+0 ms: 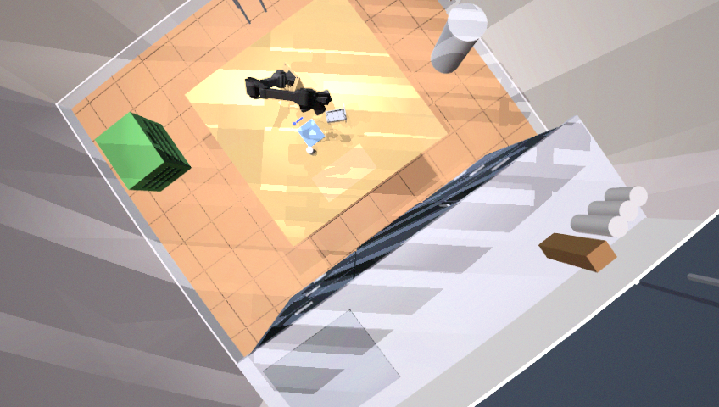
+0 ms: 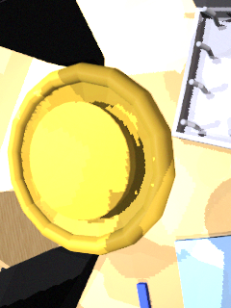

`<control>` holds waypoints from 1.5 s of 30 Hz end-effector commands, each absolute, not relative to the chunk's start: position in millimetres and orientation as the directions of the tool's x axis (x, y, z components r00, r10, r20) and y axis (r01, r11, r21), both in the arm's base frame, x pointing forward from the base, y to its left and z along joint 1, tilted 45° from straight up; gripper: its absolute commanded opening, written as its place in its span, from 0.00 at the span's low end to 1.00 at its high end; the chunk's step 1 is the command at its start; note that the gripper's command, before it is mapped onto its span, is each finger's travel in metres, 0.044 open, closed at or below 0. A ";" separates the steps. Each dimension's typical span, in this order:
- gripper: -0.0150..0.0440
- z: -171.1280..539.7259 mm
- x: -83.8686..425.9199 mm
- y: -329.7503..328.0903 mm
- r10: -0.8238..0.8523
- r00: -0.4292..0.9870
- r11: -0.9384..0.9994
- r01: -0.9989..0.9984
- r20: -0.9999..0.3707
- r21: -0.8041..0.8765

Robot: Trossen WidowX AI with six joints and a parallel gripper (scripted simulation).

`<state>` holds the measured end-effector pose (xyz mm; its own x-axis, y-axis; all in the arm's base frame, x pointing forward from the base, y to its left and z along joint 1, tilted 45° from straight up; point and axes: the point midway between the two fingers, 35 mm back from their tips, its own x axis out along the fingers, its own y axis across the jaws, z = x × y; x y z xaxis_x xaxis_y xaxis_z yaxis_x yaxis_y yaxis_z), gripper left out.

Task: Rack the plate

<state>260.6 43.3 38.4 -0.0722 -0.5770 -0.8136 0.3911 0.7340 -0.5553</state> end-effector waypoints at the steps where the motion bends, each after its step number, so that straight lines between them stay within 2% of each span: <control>1: 0.25 28.9 257.7 41.1 -0.529 -0.096 0.778 0.343 -0.843 -0.527; 13: 0.25 -3.1 256.0 35.5 -0.326 -0.136 0.922 0.173 -0.935 -0.347; 24: 0.25 -25.6 258.3 32.3 -0.131 -0.116 0.991 0.004 -0.985 -0.132; 36: 0.25 -42.1 264.1 28.4 0.072 -0.038 0.974 -0.214 -0.997 0.078; 45: 0.25 -48.9 269.4 24.4 0.207 0.051 0.902 -0.396 -0.977 0.171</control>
<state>270.2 24.3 -48.0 0.0301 0.1715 -0.9847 -0.3507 0.9243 0.1503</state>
